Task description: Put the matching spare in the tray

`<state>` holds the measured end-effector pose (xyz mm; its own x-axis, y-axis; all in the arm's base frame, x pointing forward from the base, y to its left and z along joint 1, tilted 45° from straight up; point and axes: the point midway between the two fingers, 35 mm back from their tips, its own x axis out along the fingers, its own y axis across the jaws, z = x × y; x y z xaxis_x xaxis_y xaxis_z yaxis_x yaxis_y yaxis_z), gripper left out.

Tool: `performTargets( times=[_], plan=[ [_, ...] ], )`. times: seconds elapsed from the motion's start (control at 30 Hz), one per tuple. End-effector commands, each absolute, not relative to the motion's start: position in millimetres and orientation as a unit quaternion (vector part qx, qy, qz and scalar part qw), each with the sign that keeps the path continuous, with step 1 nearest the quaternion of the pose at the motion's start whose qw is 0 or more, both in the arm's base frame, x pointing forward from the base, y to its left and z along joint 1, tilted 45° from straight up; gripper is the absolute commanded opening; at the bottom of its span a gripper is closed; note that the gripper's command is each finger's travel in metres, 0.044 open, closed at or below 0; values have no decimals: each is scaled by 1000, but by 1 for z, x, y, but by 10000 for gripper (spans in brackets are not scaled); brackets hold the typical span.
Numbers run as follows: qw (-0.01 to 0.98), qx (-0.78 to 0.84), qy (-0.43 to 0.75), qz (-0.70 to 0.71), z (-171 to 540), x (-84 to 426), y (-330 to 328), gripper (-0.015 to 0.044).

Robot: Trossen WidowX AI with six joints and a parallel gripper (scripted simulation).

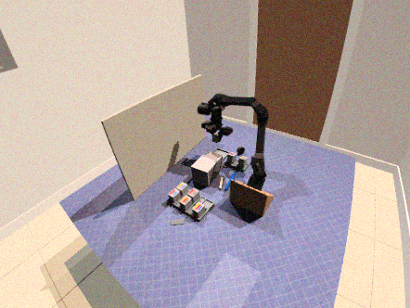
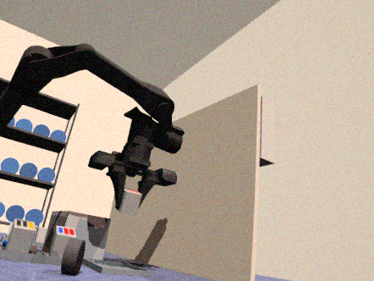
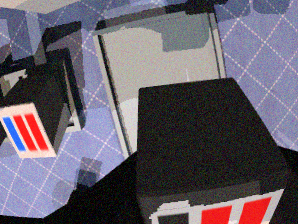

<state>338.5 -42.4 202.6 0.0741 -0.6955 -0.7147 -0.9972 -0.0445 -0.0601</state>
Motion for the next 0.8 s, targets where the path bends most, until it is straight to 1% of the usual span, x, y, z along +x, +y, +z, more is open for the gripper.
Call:
performTargets(
  times=[0.0, 0.77],
  plan=[
    [284, -675, 628, 263, 200, 338, -45, 0],
    [285, -675, 628, 264, 187, 341, -56, 0]
  ],
)
